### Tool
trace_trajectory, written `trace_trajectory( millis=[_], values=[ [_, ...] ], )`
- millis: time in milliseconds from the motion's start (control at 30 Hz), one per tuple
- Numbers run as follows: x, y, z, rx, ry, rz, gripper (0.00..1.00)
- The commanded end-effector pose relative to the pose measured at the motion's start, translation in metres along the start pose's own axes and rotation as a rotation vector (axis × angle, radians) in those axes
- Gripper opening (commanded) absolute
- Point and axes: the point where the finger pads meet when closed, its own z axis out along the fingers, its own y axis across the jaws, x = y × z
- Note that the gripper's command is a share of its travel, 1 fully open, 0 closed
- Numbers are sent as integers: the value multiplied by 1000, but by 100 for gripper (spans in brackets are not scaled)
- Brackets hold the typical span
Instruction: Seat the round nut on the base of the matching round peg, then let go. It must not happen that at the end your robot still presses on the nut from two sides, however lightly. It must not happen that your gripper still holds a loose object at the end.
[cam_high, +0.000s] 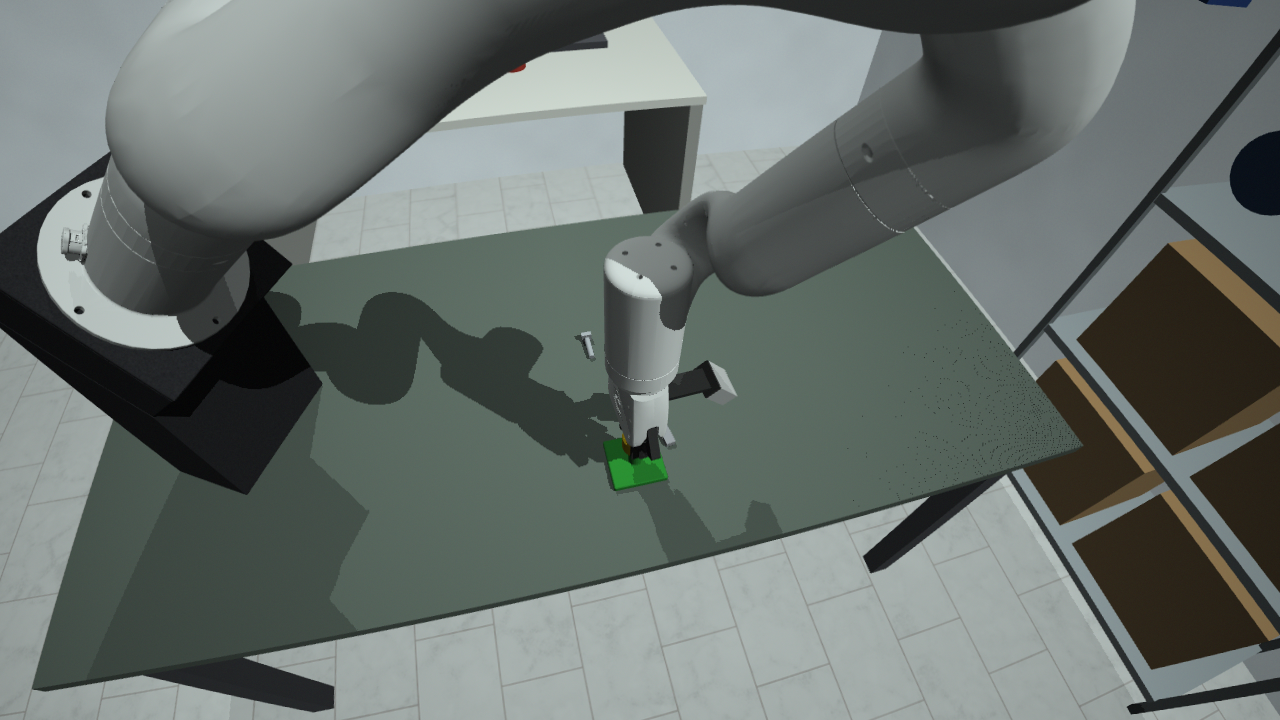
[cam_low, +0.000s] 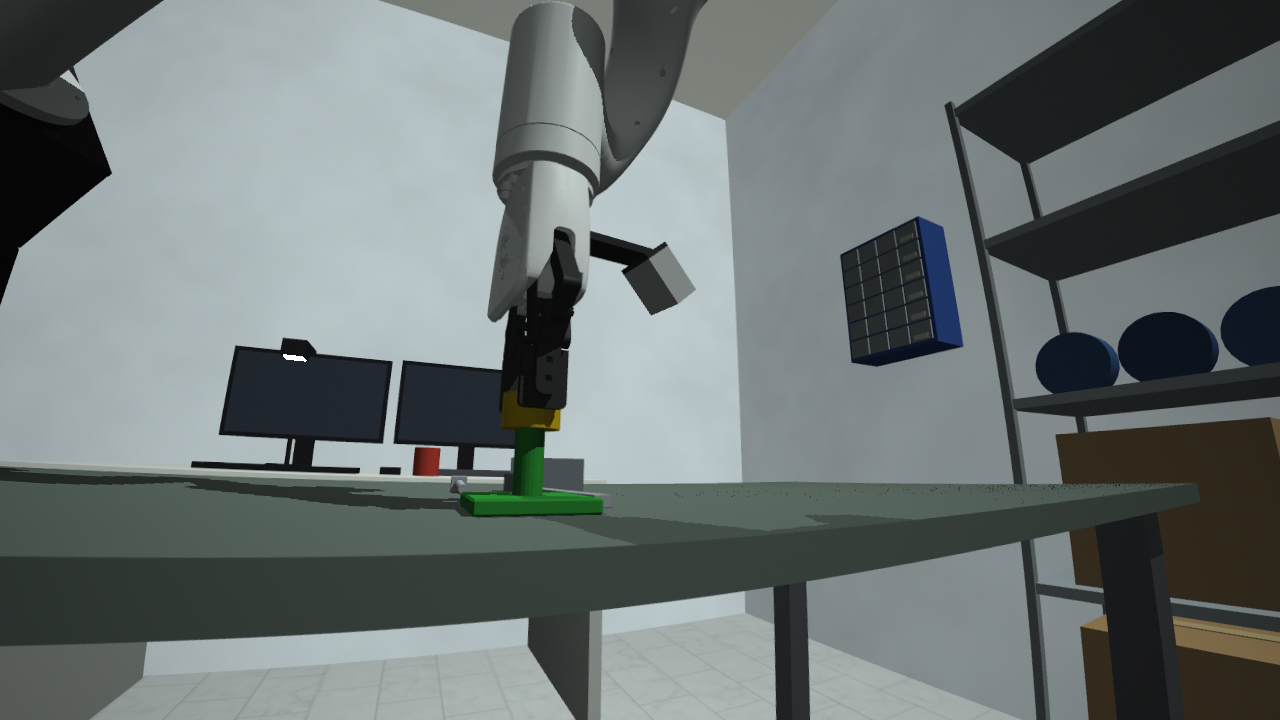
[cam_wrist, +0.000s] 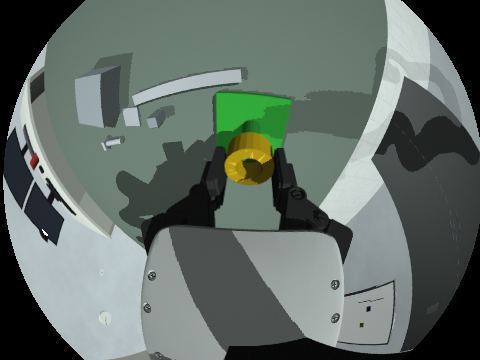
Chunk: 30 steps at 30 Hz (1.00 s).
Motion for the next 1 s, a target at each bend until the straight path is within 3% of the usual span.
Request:
trace_trajectory(
  millis=[0, 267, 633, 967],
  values=[
    [0, 0, 0, 0, 1, 0, 0],
    [0, 0, 7, 0, 0, 0, 0],
    [-2, -1, 41, 2, 1, 1, 0],
    [-2, -1, 44, 2, 1, 1, 0]
  ],
)
